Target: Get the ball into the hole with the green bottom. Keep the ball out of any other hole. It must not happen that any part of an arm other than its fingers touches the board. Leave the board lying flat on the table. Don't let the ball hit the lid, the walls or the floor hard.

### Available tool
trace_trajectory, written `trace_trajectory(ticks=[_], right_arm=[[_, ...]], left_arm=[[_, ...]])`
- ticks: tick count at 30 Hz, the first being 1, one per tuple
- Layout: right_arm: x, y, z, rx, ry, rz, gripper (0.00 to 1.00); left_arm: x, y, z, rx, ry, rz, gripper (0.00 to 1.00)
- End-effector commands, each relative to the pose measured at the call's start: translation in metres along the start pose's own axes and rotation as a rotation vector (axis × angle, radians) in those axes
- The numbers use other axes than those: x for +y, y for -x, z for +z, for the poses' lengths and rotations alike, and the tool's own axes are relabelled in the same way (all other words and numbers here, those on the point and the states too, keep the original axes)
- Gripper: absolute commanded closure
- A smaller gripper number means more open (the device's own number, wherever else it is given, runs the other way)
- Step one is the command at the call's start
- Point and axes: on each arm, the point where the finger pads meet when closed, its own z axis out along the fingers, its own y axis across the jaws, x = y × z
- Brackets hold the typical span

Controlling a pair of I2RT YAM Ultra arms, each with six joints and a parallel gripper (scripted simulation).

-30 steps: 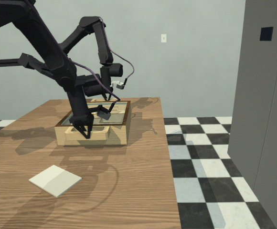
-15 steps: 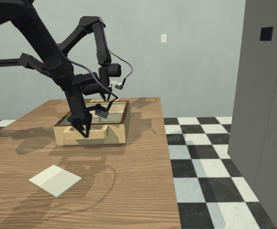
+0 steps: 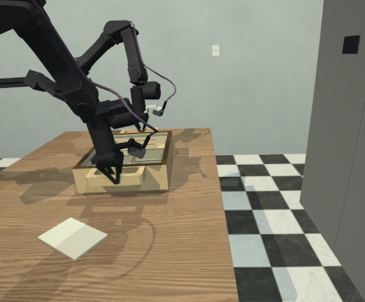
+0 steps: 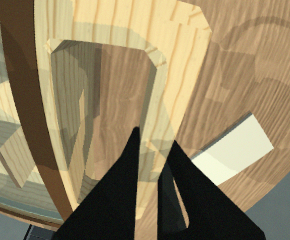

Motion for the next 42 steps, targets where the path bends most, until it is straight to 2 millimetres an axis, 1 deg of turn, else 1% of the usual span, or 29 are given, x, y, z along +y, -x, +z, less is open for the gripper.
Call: trace_trajectory(ticks=[1, 2, 3, 4, 5, 9, 10, 11, 13, 15, 16, 19, 21, 23, 24, 26, 27, 28, 29, 30, 32, 33, 34, 35, 36, 37, 39, 41, 42], right_arm=[[0.005, 0.032, -0.013, -0.06, 0.031, 0.009, 1.0], [-0.002, 0.048, -0.024, -0.144, -0.027, 0.036, 1.0], [-0.001, 0.032, -0.023, -0.123, -0.037, 0.018, 1.0], [-0.003, 0.04, -0.029, -0.106, -0.046, 0.035, 1.0], [-0.002, 0.036, -0.029, -0.085, -0.055, 0.027, 1.0], [0.002, 0.043, -0.033, -0.11, -0.036, 0.025, 1.0], [-0.002, 0.033, -0.034, -0.073, -0.078, 0.019, 1.0], [-0.003, 0.034, -0.039, -0.053, -0.086, 0.02, 1.0], [0.003, 0.046, -0.038, -0.119, -0.055, 0.023, 1.0], [0.003, 0.051, -0.039, -0.14, -0.046, 0.031, 1.0], [0.005, 0.028, -0.032, -0.11, -0.041, 0.006, 1.0], [0.0, 0.043, -0.03, -0.118, -0.01, 0.03, 1.0], [-0.002, 0.038, -0.027, -0.069, 0.012, 0.02, 1.0], [0.0, 0.039, -0.023, -0.056, 0.03, 0.019, 1.0], [-0.003, 0.047, -0.025, -0.092, 0.003, 0.032, 1.0], [-0.003, 0.047, -0.025, -0.092, 0.003, 0.032, 1.0], [-0.002, 0.05, -0.027, -0.12, -0.035, 0.037, 1.0], [0.0, 0.029, -0.024, -0.021, -0.047, 0.014, 1.0], [0.004, 0.017, -0.015, 0.018, -0.059, -0.002, 1.0], [0.0, 0.036, -0.028, -0.044, -0.062, 0.025, 1.0], [-0.001, 0.038, -0.034, -0.047, -0.076, 0.026, 1.0], [-0.002, 0.039, -0.037, -0.047, -0.082, 0.027, 1.0], [-0.001, 0.038, -0.037, -0.043, -0.08, 0.024, 1.0], [0.003, 0.048, -0.031, -0.081, -0.015, 0.03, 1.0], [-0.001, 0.054, -0.028, -0.109, -0.006, 0.043, 1.0], [0.001, 0.032, -0.02, -0.086, 0.001, 0.021, 1.0], [0.001, 0.035, -0.019, -0.089, 0.019, 0.027, 1.0], [-0.001, 0.043, -0.022, -0.085, 0.001, 0.039, 1.0], [-0.001, 0.043, -0.022, -0.085, 0.001, 0.039, 1.0]], left_arm=[[0.0, 0.026, -0.03, -0.051, 0.025, -0.01, 1.0], [-0.009, 0.039, -0.025, -0.132, -0.04, -0.007, 1.0], [0.003, 0.031, -0.015, -0.116, -0.033, -0.018, 1.0], [0.001, 0.029, -0.015, -0.087, -0.047, -0.012, 1.0], [0.002, 0.03, -0.014, -0.083, -0.056, -0.012, 1.0], [0.004, 0.032, -0.014, -0.089, -0.038, -0.021, 1.0], [-0.002, 0.025, -0.006, -0.07, -0.081, -0.005, 1.0], [-0.002, 0.022, 0.006, -0.031, -0.082, -0.004, 1.0], [0.0, 0.015, -0.002, -0.062, -0.055, -0.004, 1.0], [-0.003, 0.023, -0.01, -0.085, -0.051, -0.007, 1.0], [-0.001, 0.024, -0.011, -0.098, -0.042, -0.012, 1.0], [0.001, 0.022, -0.016, -0.074, -0.012, -0.014, 1.0], [0.003, 0.017, -0.022, -0.029, 0.015, -0.008, 1.0], [0.003, 0.019, -0.027, -0.016, 0.029, -0.007, 1.0], [-0.004, 0.031, -0.027, -0.063, -0.004, -0.011, 1.0], [-0.004, 0.031, -0.027, -0.063, -0.004, -0.011, 1.0], [-0.001, 0.039, -0.018, -0.104, -0.034, -0.016, 1.0], [0.003, 0.031, -0.017, -0.033, -0.046, -0.01, 1.0], [0.003, 0.029, -0.015, -0.023, -0.055, -0.006, 1.0], [0.002, 0.039, -0.013, -0.068, -0.067, -0.018, 1.0], [0.0, 0.041, -0.01, -0.073, -0.087, -0.021, 1.0], [-0.003, 0.027, 0.007, -0.029, -0.084, -0.005, 1.0], [-0.002, 0.028, 0.003, -0.032, -0.087, -0.01, 1.0], [0.002, 0.023, -0.01, -0.024, -0.02, -0.016, 1.0], [0.001, 0.024, -0.012, -0.041, -0.012, -0.018, 1.0], [0.004, 0.012, -0.009, -0.039, 0.005, -0.013, 1.0], [0.003, 0.014, -0.015, -0.035, 0.02, -0.011, 1.0], [-0.003, 0.028, -0.023, -0.052, -0.009, -0.013, 1.0], [-0.003, 0.028, -0.023, -0.052, -0.009, -0.013, 1.0]])
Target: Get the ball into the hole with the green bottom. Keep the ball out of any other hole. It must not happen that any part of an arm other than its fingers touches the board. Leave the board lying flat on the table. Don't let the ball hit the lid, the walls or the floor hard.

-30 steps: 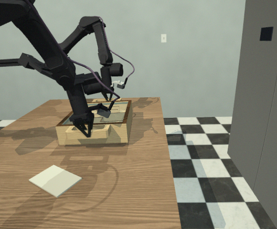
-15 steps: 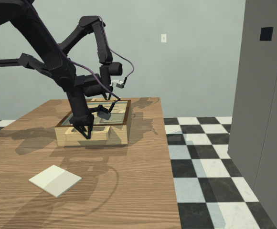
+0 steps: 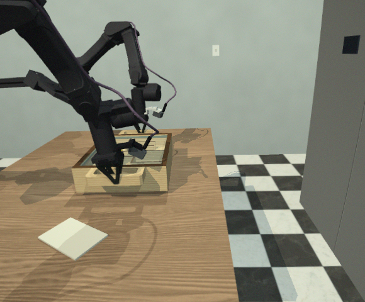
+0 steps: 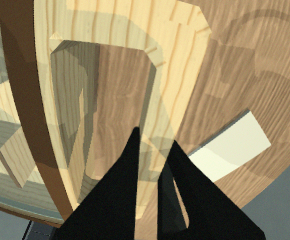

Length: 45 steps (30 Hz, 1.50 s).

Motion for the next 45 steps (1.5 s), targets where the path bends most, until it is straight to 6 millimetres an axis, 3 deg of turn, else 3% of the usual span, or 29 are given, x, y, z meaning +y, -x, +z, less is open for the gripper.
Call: trace_trajectory(ticks=[1, 2, 4, 6, 8, 9, 13, 15, 16, 18, 19, 21, 22, 23, 24, 25, 27, 29, 32, 36, 39, 40, 42, 43, 45], right_arm=[[0.001, 0.043, -0.022, -0.114, 0.013, 0.044, 1.0], [0.012, 0.017, -0.002, -0.014, 0.055, 0.012, 1.0], [0.004, 0.021, -0.017, -0.002, -0.023, 0.014, 1.0], [0.0, 0.039, -0.026, -0.068, -0.038, 0.035, 1.0], [-0.001, 0.052, -0.033, -0.133, -0.052, 0.051, 1.0], [0.001, 0.026, -0.026, -0.09, -0.066, 0.016, 1.0], [0.007, 0.031, -0.027, -0.144, -0.016, 0.017, 1.0], [0.0, 0.027, -0.036, -0.08, -0.074, 0.019, 1.0], [0.004, 0.039, -0.038, -0.12, -0.045, 0.027, 1.0], [0.004, 0.039, -0.038, -0.12, -0.045, 0.027, 1.0], [0.002, 0.031, -0.037, -0.063, -0.061, 0.015, 1.0], [0.003, 0.037, -0.04, -0.056, -0.039, 0.012, 1.0], [0.003, 0.04, -0.039, -0.053, -0.037, 0.012, 1.0], [0.003, 0.041, -0.039, -0.046, -0.041, 0.017, 1.0], [0.001, 0.055, -0.043, -0.125, -0.065, 0.034, 1.0], [0.003, 0.059, -0.044, -0.153, -0.058, 0.043, 1.0], [0.006, 0.035, -0.033, -0.13, -0.051, 0.019, 1.0], [0.014, 0.037, -0.03, -0.162, 0.005, 0.02, 1.0], [0.003, 0.029, -0.025, -0.138, 0.003, 0.027, 1.0], [0.003, 0.04, -0.031, -0.142, -0.025, 0.027, 1.0], [-0.001, 0.033, -0.04, -0.072, -0.075, 0.021, 1.0], [-0.001, 0.035, -0.042, -0.066, -0.082, 0.02, 1.0], [0.007, 0.035, -0.032, -0.052, -0.039, 0.007, 1.0], [0.008, 0.029, -0.016, -0.025, -0.007, 0.001, 1.0], [0.005, 0.033, -0.018, -0.025, 0.012, 0.015, 1.0]], left_arm=[[-0.001, 0.03, -0.03, -0.078, 0.009, -0.01, 1.0], [0.006, 0.015, -0.03, -0.008, 0.06, 0.0, 1.0], [0.007, 0.026, -0.023, -0.009, -0.015, -0.003, 1.0], [0.002, 0.039, -0.019, -0.071, -0.04, -0.013, 1.0], [0.001, 0.03, -0.013, -0.088, -0.054, -0.005, 1.0], [0.001, 0.03, -0.012, -0.098, -0.063, -0.005, 1.0], [0.001, 0.018, -0.016, -0.109, -0.007, -0.011, 1.0], [-0.002, 0.022, -0.012, -0.075, -0.074, 0.009, 1.0], [-0.003, 0.026, -0.018, -0.09, -0.052, 0.008, 1.0], [-0.003, 0.026, -0.018, -0.09, -0.052, 0.008, 1.0], [0.008, 0.024, -0.012, -0.044, -0.048, -0.002, 1.0], [0.001, 0.024, -0.018, -0.027, -0.035, 0.014, 1.0], [-0.002, 0.014, -0.006, 0.01, -0.02, 0.029, 1.0], [0.003, 0.02, -0.007, 0.011, -0.033, 0.012, 1.0], [0.005, 0.044, -0.011, -0.099, -0.065, -0.017, 1.0], [0.005, 0.039, -0.01, -0.106, -0.054, -0.011, 1.0], [-0.001, 0.028, -0.012, -0.116, -0.047, 0.002, 1.0], [0.004, 0.019, -0.014, -0.112, -0.004, -0.012, 1.0], [0.005, 0.011, -0.018, -0.09, 0.012, -0.004, 1.0], [-0.001, 0.025, -0.022, -0.108, -0.019, 0.008, 1.0], [0.006, 0.029, -0.015, -0.064, -0.067, 0.001, 1.0], [0.003, 0.018, 0.002, -0.021, -0.065, 0.015, 1.0], [0.005, 0.022, -0.011, -0.021, -0.025, 0.007, 1.0], [0.006, 0.022, -0.019, -0.017, 0.002, -0.002, 1.0], [0.006, 0.025, -0.025, -0.013, 0.017, -0.007, 1.0]])
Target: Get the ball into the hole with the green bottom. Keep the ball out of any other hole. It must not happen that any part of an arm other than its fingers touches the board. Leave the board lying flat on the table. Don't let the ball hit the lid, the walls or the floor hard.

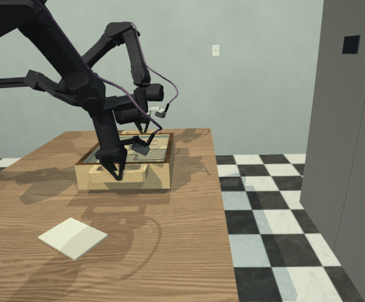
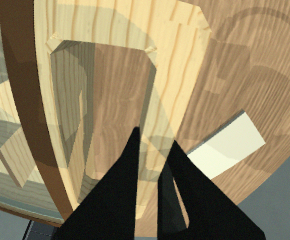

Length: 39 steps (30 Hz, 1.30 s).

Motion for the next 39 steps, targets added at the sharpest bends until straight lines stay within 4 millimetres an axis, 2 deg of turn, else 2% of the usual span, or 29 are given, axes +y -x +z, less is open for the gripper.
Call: trace_trajectory(ticks=[1, 2, 3, 4, 5, 7, 8, 9, 11, 12, 13, 14, 16, 17, 18, 22, 24, 25, 26, 28, 30, 32, 34, 35, 37, 38, 39], right_arm=[[-0.001, 0.026, -0.012, -0.035, 0.042, 0.021, 1.0], [-0.003, 0.041, -0.015, -0.106, 0.051, 0.043, 1.0], [-0.002, 0.028, -0.01, -0.098, 0.056, 0.032, 1.0], [-0.004, 0.031, -0.01, -0.126, 0.065, 0.04, 1.0], [-0.005, 0.016, -0.008, -0.07, 0.038, 0.027, 1.0], [-0.005, 0.016, -0.008, -0.07, 0.038, 0.027, 1.0], [0.0, 0.025, -0.005, -0.129, 0.083, 0.032, 1.0], [-0.007, 0.023, -0.013, -0.128, 0.011, 0.039, 1.0], [0.002, 0.026, -0.011, -0.161, 0.077, 0.033, 1.0], [0.002, 0.024, -0.01, -0.09, 0.082, 0.023, 1.0], [-0.008, 0.021, -0.017, -0.064, 0.012, 0.031, 1.0], [-0.009, 0.023, -0.02, -0.055, 0.004, 0.029, 1.0], [-0.01, 0.026, -0.023, -0.04, -0.015, 0.029, 1.0], [-0.01, 0.028, -0.025, -0.035, -0.023, 0.029, 1.0], [-0.009, 0.046, -0.028, -0.128, -0.028, 0.049, 1.0], [-0.002, 0.042, -0.031, -0.128, -0.025, 0.036, 1.0], [-0.002, 0.042, -0.031, -0.128, -0.025, 0.036, 1.0], [-0.001, 0.027, -0.025, -0.142, -0.03, 0.029, 1.0], [0.005, 0.031, -0.026, -0.168, 0.025, 0.027, 1.0], [-0.003, 0.025, -0.017, -0.167, 0.028, 0.035, 1.0], [-0.006, 0.023, -0.027, -0.134, -0.024, 0.041, 1.0], [0.0, 0.03, -0.026, -0.105, 0.044, 0.022, 1.0], [-0.007, 0.028, -0.028, -0.075, -0.011, 0.021, 1.0], [-0.01, 0.034, -0.021, -0.078, 0.032, 0.031, 1.0], [-0.003, 0.02, -0.007, -0.022, 0.006, 0.002, 1.0], [-0.008, 0.051, -0.019, -0.158, 0.022, 0.048, 1.0], [-0.008, 0.043, -0.018, -0.128, 0.017, 0.043, 1.0]], left_arm=[[-0.001, 0.016, -0.03, -0.017, 0.046, -0.003, 1.0], [-0.003, 0.022, -0.031, -0.055, 0.049, -0.012, 1.0], [-0.004, 0.024, -0.033, -0.076, 0.054, -0.017, 1.0], [-0.002, 0.01, -0.029, -0.065, 0.071, -0.006, 1.0], [-0.006, 0.007, -0.028, -0.046, 0.048, 0.012, 1.0], [-0.006, 0.007, -0.028, -0.046, 0.048, 0.012, 1.0], [-0.002, 0.005, -0.031, -0.069, 0.091, -0.001, 1.0], [-0.011, 0.016, -0.029, -0.115, 0.015, 0.011, 1.0], [-0.006, 0.011, -0.033, -0.112, 0.07, -0.005, 1.0], [-0.004, 0.008, -0.038, -0.048, 0.078, 0.005, 1.0], [-0.014, 0.014, -0.036, -0.052, 0.005, 0.024, 1.0], [-0.001, 0.02, -0.032, -0.044, 0.012, 0.003, 1.0], [-0.002, 0.024, -0.029, -0.035, -0.007, 0.008, 1.0], [-0.004, 0.014, -0.012, 0.007, -0.006, 0.022, 1.0], [-0.005, 0.042, -0.024, -0.12, -0.029, -0.008, 1.0], [0.0, 0.013, -0.013, -0.064, -0.019, 0.008, 1.0], [0.0, 0.013, -0.013, -0.064, -0.019, 0.008, 1.0], [-0.006, 0.018, -0.014, -0.121, -0.023, 0.008, 1.0], [-0.003, 0.015, -0.02, -0.125, 0.01, -0.009, 1.0], [-0.001, 0.008, -0.021, -0.123, 0.036, -0.007, 1.0], [-0.008, 0.013, -0.021, -0.11, -0.016, 0.021, 1.0], [-0.002, 0.012, -0.031, -0.064, 0.038, 0.005, 1.0], [-0.009, 0.019, -0.029, -0.06, -0.007, 0.024, 1.0], [-0.005, 0.017, -0.033, -0.042, 0.036, 0.01, 1.0], [-0.009, 0.013, -0.018, -0.009, 0.026, 0.031, 1.0], [-0.009, 0.034, -0.031, -0.117, 0.027, -0.001, 1.0], [-0.01, 0.028, -0.031, -0.094, 0.021, 0.009, 1.0]])
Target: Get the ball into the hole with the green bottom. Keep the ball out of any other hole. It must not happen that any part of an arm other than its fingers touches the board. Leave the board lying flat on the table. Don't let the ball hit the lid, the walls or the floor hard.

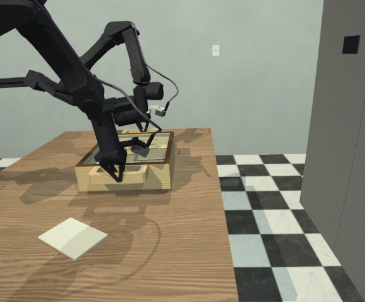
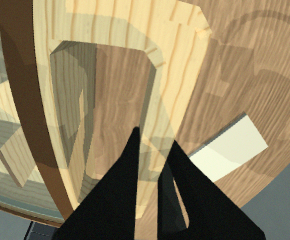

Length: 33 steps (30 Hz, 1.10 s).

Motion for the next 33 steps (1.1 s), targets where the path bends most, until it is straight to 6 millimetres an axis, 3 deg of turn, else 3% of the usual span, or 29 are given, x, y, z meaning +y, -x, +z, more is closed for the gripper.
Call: trace_trajectory(ticks=[1, 3, 4, 5, 8, 9, 12, 13, 14, 15, 16, 17, 19, 20, 25, 27, 29, 31, 32, 33], right_arm=[[-0.004, 0.043, -0.021, -0.118, -0.003, 0.033, 1.0], [0.004, 0.033, -0.017, -0.147, 0.028, 0.025, 1.0], [-0.005, 0.033, -0.015, -0.155, 0.029, 0.04, 1.0], [-0.004, 0.024, -0.019, -0.144, -0.029, 0.034, 1.0], [-0.002, 0.02, -0.022, -0.151, -0.03, 0.025, 1.0], [-0.005, 0.016, -0.027, -0.082, -0.053, 0.02, 1.0], [-0.004, 0.024, -0.034, -0.06, -0.064, 0.01, 1.0], [-0.003, 0.028, -0.035, -0.06, -0.052, 0.009, 1.0], [-0.002, 0.035, -0.03, -0.071, -0.012, 0.011, 1.0], [-0.006, 0.035, -0.026, -0.058, -0.009, 0.015, 1.0], [0.0, 0.02, -0.02, -0.007, -0.07, -0.005, 1.0], [-0.001, 0.043, -0.029, -0.103, -0.03, 0.023, 1.0], [-0.001, 0.043, -0.029, -0.103, -0.03, 0.023, 1.0], [0.0, 0.036, -0.019, -0.139, 0.01, 0.03, 1.0], [0.001, 0.025, -0.018, -0.171, 0.027, 0.028, 1.0], [-0.003, 0.021, -0.013, -0.096, 0.048, 0.025, 1.0], [-0.007, 0.03, -0.025, -0.101, -0.023, 0.031, 1.0], [-0.001, 0.029, -0.022, -0.069, 0.015, 0.014, 1.0], [-0.006, 0.028, -0.026, -0.051, -0.031, 0.018, 1.0], [0.001, 0.012, -0.008, 0.001, -0.042, -0.008, 1.0]], left_arm=[[-0.007, 0.026, -0.024, -0.082, 0.001, 0.006, 1.0], [-0.004, 0.017, -0.02, -0.11, 0.02, -0.009, 1.0], [-0.003, 0.015, -0.023, -0.114, 0.031, -0.014, 1.0], [-0.01, 0.016, -0.018, -0.132, -0.03, 0.008, 1.0], [-0.007, 0.009, -0.016, -0.133, -0.024, 0.014, 1.0], [0.003, 0.008, -0.012, -0.067, -0.038, 0.002, 1.0], [0.004, 0.019, -0.013, -0.053, -0.053, 0.004, 1.0], [0.001, 0.007, -0.001, -0.005, -0.032, 0.021, 1.0], [0.001, 0.01, -0.013, -0.01, 0.007, 0.011, 1.0], [-0.001, 0.012, -0.016, -0.006, 0.007, 0.013, 1.0], [0.002, 0.02, -0.005, -0.009, -0.052, 0.007, 1.0], [-0.007, 0.028, -0.018, -0.075, -0.033, 0.009, 1.0], [-0.007, 0.028, -0.018, -0.075, -0.033, 0.009, 1.0], [0.0, 0.018, -0.015, -0.096, 0.012, -0.011, 1.0], [-0.001, 0.006, -0.02, -0.122, 0.027, -0.01, 1.0], [0.002, 0.002, -0.029, -0.049, 0.059, 0.004, 1.0], [-0.005, 0.021, -0.026, -0.085, -0.026, 0.006, 1.0], [-0.004, 0.013, -0.029, -0.034, 0.021, 0.024, 1.0], [0.001, 0.013, -0.008, -0.007, -0.014, 0.015, 1.0], [-0.001, 0.016, -0.009, -0.008, -0.024, 0.016, 1.0]])
